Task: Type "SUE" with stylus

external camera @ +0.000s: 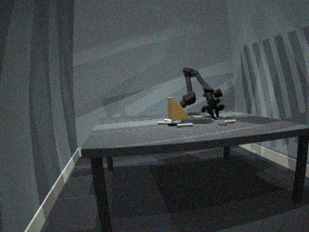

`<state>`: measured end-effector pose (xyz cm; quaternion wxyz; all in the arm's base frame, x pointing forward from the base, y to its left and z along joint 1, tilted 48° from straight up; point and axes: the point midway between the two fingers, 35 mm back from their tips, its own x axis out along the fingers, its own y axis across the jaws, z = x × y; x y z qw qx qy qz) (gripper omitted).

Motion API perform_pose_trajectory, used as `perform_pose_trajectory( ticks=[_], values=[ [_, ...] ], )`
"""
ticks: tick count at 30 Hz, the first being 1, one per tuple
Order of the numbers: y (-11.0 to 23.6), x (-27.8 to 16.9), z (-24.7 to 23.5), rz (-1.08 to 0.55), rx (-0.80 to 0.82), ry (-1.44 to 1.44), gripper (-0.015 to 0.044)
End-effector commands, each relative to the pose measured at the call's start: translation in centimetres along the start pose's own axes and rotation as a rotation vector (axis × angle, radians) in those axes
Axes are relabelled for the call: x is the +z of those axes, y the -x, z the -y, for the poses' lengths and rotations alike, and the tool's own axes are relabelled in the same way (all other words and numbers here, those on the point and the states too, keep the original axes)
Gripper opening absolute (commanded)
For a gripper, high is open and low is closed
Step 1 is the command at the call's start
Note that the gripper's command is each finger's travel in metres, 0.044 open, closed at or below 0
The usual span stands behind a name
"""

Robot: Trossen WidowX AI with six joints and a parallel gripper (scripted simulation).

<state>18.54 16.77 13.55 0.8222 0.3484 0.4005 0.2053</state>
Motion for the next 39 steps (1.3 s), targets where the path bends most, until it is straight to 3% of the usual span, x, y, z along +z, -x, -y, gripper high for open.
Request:
perform_pose_trajectory(
  ticks=[1, 3, 7, 14, 39],
  values=[
    [-0.1, -0.1, 0.2, 0.001, -0.007, -0.007, 0.015],
    [-0.1, -0.1, 0.2, 0.001, -0.007, -0.007, 0.015],
    [0.0, 0.0, 0.0, -0.001, -0.001, 0.0, 0.0045],
    [0.0, 0.0, 0.0, -0.001, -0.001, 0.0, 0.0],
    [4.3, 2.5, 0.0, 0.0, -0.004, 0.002, 0.0]
  ],
)
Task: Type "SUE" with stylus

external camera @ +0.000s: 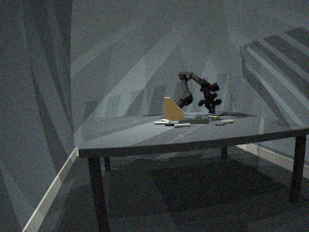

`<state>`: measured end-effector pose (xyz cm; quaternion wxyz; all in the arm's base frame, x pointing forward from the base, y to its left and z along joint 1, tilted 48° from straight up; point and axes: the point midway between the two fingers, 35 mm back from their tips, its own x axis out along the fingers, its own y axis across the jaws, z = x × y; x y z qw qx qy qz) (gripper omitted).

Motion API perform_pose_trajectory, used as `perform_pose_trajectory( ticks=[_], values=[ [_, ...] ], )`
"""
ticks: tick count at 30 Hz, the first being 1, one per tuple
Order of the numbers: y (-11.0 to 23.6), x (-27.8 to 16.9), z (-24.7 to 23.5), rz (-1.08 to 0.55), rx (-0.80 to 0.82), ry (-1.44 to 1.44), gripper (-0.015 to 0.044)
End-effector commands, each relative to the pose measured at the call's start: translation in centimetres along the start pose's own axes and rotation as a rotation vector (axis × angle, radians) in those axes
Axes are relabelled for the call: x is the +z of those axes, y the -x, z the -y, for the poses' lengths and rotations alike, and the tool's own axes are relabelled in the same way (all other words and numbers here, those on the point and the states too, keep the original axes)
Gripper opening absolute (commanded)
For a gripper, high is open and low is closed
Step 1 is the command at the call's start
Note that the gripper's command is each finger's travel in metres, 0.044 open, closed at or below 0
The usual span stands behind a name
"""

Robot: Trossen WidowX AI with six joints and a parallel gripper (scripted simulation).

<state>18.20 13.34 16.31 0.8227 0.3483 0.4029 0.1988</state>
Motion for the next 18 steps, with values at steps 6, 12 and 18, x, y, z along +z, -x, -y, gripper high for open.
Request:
perform_pose_trajectory(
  ticks=[6, 12, 18],
  values=[
    [0.2, 0.2, 0.1, -0.001, -0.012, 0.013, 0.0],
    [-0.1, 1.6, 1.1, -0.012, -0.116, 0.13, 0.0],
    [-0.5, 2.9, 2.2, -0.043, -0.219, 0.25, 0.0]
  ],
)
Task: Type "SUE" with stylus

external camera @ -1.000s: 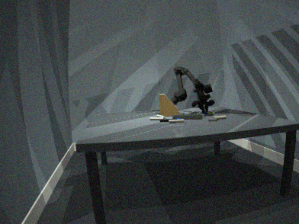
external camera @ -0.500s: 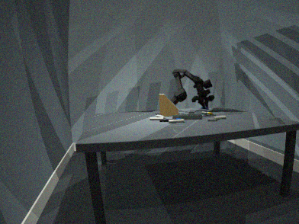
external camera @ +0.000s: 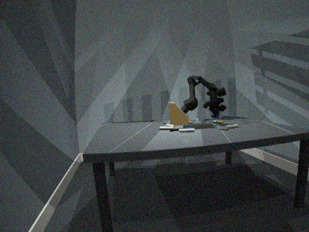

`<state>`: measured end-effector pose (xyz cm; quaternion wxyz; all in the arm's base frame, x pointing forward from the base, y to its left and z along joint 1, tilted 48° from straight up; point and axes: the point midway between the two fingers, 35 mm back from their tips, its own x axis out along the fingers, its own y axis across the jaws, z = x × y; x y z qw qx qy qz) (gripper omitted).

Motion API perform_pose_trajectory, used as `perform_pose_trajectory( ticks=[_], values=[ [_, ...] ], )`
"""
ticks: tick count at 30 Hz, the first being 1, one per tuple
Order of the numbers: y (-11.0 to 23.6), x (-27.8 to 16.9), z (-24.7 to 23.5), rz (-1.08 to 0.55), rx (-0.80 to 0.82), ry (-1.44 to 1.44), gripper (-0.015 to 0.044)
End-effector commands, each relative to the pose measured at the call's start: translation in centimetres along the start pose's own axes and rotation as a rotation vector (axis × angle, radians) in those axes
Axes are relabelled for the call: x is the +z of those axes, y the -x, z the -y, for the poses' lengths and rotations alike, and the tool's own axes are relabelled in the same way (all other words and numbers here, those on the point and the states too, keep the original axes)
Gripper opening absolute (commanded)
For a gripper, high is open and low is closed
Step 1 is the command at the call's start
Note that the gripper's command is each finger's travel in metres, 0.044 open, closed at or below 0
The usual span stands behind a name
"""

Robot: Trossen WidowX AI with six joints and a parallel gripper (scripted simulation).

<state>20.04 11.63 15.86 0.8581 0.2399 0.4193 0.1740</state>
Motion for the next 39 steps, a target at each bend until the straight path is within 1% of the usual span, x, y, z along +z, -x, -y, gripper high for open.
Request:
perform_pose_trajectory(
  ticks=[1, 10, 21, 30, 39],
  values=[
    [-0.4, 1.0, 1.0, -0.026, -0.08, 0.094, 0.0],
    [-1.2, 2.6, 3.3, -0.101, -0.22, 0.257, 0.0],
    [-1.9, 4.3, 6.3, -0.259, -0.346, 0.474, 0.0],
    [-2.4, 5.4, 8.9, -0.425, -0.408, 0.644, 0.0],
    [-2.8, 6.3, 11.8, -0.615, -0.425, 0.806, 0.0]
  ],
)
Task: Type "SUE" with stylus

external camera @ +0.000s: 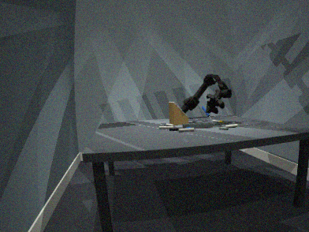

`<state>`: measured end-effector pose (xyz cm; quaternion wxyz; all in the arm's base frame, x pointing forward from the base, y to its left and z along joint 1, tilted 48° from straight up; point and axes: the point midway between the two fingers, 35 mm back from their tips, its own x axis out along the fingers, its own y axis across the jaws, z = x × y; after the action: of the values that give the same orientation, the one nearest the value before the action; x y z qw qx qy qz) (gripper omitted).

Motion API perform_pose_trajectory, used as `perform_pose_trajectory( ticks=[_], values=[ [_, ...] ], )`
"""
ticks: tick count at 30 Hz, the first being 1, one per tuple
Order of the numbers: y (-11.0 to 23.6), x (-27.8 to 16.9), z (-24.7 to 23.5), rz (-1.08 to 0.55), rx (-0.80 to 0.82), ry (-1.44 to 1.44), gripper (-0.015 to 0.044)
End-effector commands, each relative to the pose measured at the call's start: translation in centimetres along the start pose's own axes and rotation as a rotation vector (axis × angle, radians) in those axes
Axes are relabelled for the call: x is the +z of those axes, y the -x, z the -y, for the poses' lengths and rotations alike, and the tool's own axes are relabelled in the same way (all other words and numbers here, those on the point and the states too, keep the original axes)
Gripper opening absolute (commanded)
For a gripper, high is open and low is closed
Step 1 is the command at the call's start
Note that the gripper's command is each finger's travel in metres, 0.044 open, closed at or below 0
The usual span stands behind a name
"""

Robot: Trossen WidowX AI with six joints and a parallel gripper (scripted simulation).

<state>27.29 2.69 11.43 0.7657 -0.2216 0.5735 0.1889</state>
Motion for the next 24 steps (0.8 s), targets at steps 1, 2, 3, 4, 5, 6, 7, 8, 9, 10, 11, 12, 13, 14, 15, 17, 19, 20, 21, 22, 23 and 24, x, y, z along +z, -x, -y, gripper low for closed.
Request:
perform_pose_trajectory(
  ticks=[1, 2, 3, 4, 5, 6, 7, 8, 9, 10, 11, 12, 13, 14, 15, 17, 19, 20, 21, 22, 23, 24],
  values=[
    [-0.9, -0.4, 1.4, -0.083, 0.003, 0.106, 0.0],
    [-1.0, -0.5, 1.7, -0.1, 0.006, 0.128, 0.0],
    [-1.2, -0.6, 1.9, -0.116, 0.01, 0.15, 0.0],
    [-1.4, -0.7, 2.2, -0.133, 0.014, 0.172, 0.0],
    [-1.6, -0.8, 2.5, -0.149, 0.019, 0.195, 0.0],
    [-1.8, -0.9, 2.7, -0.166, 0.024, 0.217, 0.0],
    [-2.0, -1.0, 3.0, -0.182, 0.03, 0.239, 0.0],
    [-2.1, -1.2, 3.3, -0.198, 0.037, 0.261, 0.0],
    [-2.3, -1.3, 3.5, -0.214, 0.044, 0.284, 0.0],
    [-2.5, -1.4, 3.8, -0.23, 0.051, 0.306, 0.0],
    [-2.7, -1.6, 4.0, -0.246, 0.06, 0.328, 0.0],
    [-2.9, -1.7, 4.3, -0.261, 0.068, 0.351, 0.0],
    [-3.1, -1.9, 4.6, -0.276, 0.078, 0.373, 0.0],
    [-3.3, -2.0, 4.8, -0.291, 0.088, 0.396, 0.0],
    [-3.5, -2.2, 5.1, -0.306, 0.098, 0.418, 0.0],
    [-3.9, -2.5, 5.6, -0.334, 0.121, 0.463, 0.0],
    [-4.3, -2.9, 6.1, -0.361, 0.146, 0.508, 0.0],
    [-4.5, -3.1, 6.3, -0.375, 0.159, 0.53, 0.0],
    [-4.7, -3.2, 6.6, -0.387, 0.172, 0.553, 0.0],
    [-4.9, -3.4, 6.8, -0.4, 0.187, 0.575, 0.0],
    [-5.0, -3.6, 7.0, -0.412, 0.201, 0.598, 0.0],
    [-5.2, -3.8, 7.3, -0.424, 0.217, 0.62, 0.0]
  ],
)
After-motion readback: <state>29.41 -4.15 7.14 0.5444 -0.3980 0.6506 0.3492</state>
